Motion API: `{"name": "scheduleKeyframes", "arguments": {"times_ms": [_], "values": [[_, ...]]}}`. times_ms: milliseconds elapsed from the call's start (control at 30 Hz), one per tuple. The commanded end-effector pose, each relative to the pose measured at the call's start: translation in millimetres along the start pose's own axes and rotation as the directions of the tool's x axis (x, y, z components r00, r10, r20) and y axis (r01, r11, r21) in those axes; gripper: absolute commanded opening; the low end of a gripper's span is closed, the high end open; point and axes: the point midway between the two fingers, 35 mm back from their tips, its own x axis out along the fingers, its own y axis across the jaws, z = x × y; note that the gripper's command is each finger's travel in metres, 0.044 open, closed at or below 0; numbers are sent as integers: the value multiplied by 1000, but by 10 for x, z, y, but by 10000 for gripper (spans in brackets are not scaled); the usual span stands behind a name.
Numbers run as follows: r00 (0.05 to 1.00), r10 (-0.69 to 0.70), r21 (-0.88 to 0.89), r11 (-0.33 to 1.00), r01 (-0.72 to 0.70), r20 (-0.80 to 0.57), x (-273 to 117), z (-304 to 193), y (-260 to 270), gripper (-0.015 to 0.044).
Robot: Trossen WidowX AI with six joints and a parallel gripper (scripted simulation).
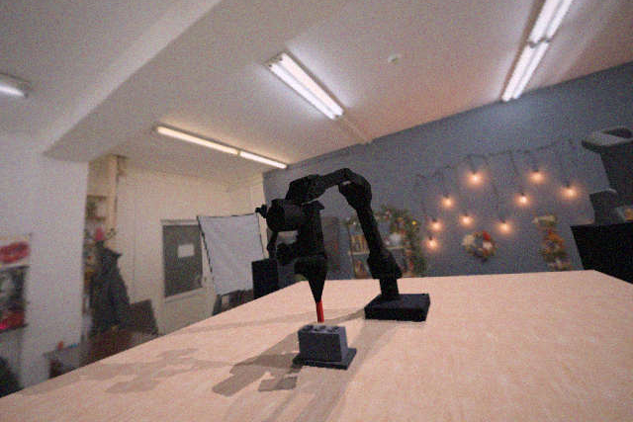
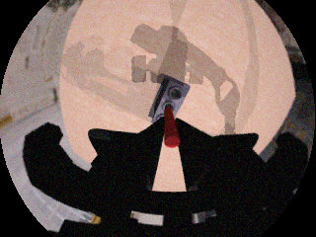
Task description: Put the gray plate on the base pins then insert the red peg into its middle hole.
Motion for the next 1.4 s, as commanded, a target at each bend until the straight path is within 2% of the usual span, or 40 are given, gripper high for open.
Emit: {"name": "scheduleKeyframes", "arguments": {"times_ms": [0,1367], "values": [[1000,-2,2,1000,2,-1,10,-11,-12,0],[1000,-2,5,1000,2,-2,161,13,-13,0]]}}
